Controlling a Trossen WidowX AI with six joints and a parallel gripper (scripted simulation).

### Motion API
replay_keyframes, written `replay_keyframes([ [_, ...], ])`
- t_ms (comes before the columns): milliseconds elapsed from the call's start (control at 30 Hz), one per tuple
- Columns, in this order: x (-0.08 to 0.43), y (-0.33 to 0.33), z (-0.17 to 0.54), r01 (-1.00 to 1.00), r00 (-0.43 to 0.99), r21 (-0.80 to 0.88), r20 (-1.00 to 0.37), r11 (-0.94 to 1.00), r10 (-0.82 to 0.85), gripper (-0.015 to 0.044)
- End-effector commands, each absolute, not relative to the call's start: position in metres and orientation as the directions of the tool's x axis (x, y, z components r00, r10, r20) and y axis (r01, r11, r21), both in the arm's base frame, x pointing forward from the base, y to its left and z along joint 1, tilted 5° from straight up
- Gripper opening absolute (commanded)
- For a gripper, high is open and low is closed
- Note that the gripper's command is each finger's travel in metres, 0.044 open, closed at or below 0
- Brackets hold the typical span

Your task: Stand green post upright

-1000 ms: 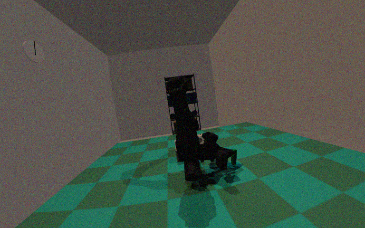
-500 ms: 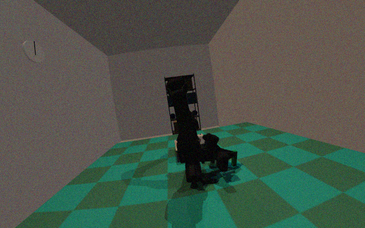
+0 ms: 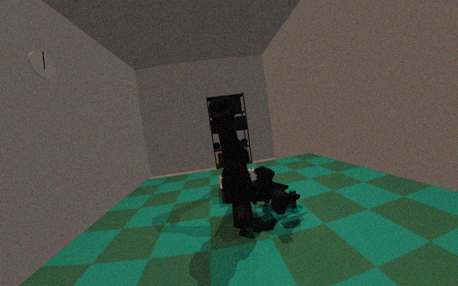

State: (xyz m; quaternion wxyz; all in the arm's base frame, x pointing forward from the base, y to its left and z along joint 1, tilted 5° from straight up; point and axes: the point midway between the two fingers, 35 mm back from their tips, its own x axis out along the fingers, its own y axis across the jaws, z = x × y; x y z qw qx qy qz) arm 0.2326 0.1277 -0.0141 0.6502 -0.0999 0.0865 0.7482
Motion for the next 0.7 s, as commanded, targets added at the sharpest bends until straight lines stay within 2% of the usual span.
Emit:
replay_keyframes([
  [0,0.236,0.128,0.006,-0.991,-0.132,-0.004,-0.261,-0.137,0.956,0.0400],
  [300,0.234,0.130,0.066,-0.990,-0.132,-0.002,-0.260,-0.138,0.956,0.0400],
  [467,0.232,0.131,0.071,-0.989,-0.145,0.006,-0.272,-0.149,0.951,0.0400],
  [533,0.225,0.139,0.067,-0.971,-0.240,0.069,-0.364,-0.231,0.900,0.0400],
  [667,0.210,0.151,0.062,-0.908,-0.414,0.236,-0.639,-0.347,0.648,0.0400],
])
